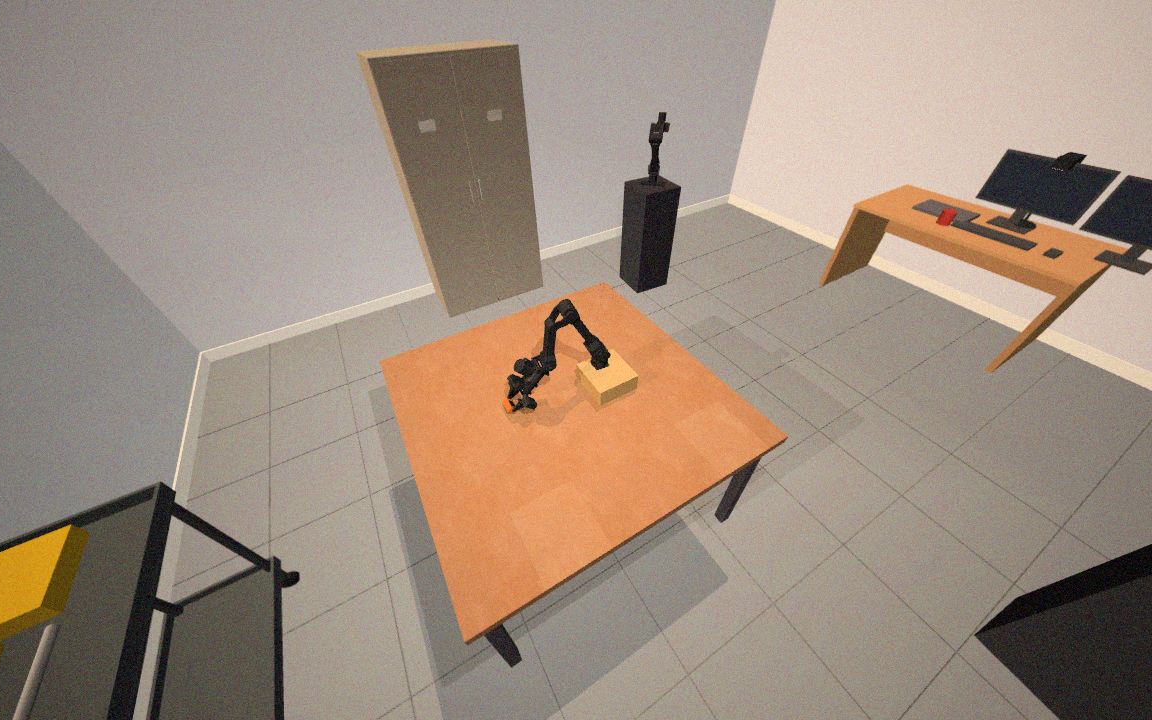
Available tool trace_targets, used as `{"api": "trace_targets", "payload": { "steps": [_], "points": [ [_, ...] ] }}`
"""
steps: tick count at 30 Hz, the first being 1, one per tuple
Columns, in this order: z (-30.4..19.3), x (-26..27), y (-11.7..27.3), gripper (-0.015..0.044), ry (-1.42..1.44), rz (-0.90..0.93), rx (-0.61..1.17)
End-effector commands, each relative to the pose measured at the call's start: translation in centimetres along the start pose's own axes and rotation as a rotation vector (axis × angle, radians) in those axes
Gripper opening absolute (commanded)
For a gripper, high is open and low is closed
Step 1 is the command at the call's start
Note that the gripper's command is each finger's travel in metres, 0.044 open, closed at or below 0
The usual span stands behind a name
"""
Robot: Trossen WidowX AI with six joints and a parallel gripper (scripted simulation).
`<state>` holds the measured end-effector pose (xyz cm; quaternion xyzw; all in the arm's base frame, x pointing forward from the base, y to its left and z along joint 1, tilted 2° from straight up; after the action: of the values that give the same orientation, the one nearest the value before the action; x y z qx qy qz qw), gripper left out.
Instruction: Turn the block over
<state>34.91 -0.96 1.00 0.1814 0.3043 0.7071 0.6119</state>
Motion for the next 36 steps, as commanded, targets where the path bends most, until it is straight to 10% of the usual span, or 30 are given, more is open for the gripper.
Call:
{"api": "trace_targets", "payload": {
  "steps": [1,36],
  "points": [
    [-1.3,0.3,-0.3,0.0000,-0.005,-0.001,-0.033],
    [-4.2,1.1,1.3,0.0000,0.000,-0.052,-0.338]
  ]
}}
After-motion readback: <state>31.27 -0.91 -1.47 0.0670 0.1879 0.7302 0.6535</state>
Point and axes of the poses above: the point midway between the two fingers, 35 mm back from their tips, its own y axis back along the fingers, its own x axis across the jaws, z = x × y, the point moved 7 cm from there along y, back along the fingers, and after that the axes turned 10 degrees about y, right-handed, at the moved point
